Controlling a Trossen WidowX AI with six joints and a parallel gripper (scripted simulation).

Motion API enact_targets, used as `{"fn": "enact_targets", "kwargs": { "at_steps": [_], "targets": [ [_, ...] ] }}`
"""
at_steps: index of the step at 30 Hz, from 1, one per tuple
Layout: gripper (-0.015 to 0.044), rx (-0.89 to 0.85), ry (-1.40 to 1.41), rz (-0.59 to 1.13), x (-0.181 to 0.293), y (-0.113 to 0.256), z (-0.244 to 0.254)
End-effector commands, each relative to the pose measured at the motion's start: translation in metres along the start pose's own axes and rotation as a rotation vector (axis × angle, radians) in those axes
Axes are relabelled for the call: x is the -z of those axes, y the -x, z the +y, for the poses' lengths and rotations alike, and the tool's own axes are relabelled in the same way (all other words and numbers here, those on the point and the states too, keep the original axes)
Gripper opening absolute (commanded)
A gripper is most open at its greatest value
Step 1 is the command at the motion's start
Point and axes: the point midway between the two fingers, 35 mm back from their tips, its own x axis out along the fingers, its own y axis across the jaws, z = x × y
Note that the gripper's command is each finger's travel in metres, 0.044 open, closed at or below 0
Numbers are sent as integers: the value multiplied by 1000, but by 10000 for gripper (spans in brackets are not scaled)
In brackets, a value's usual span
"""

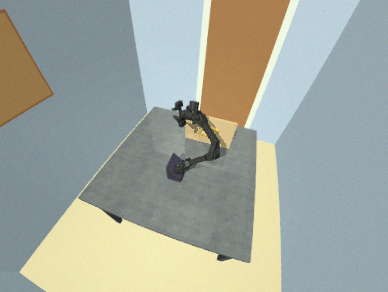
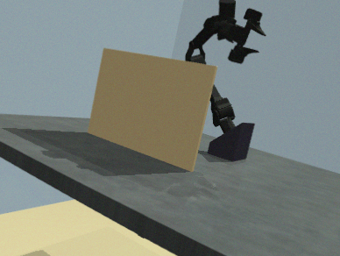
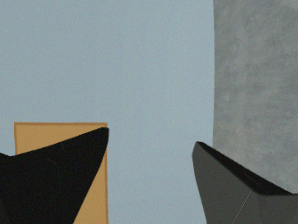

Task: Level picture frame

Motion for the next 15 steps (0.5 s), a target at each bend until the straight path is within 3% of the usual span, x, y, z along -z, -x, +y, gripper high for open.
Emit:
{"fn": "enact_targets", "kwargs": {
  "at_steps": [1,15],
  "targets": [
    [260,-71,-34,-136,-28,38,-25],
    [260,-272,-163,-700,-72,147,-141]
  ]
}}
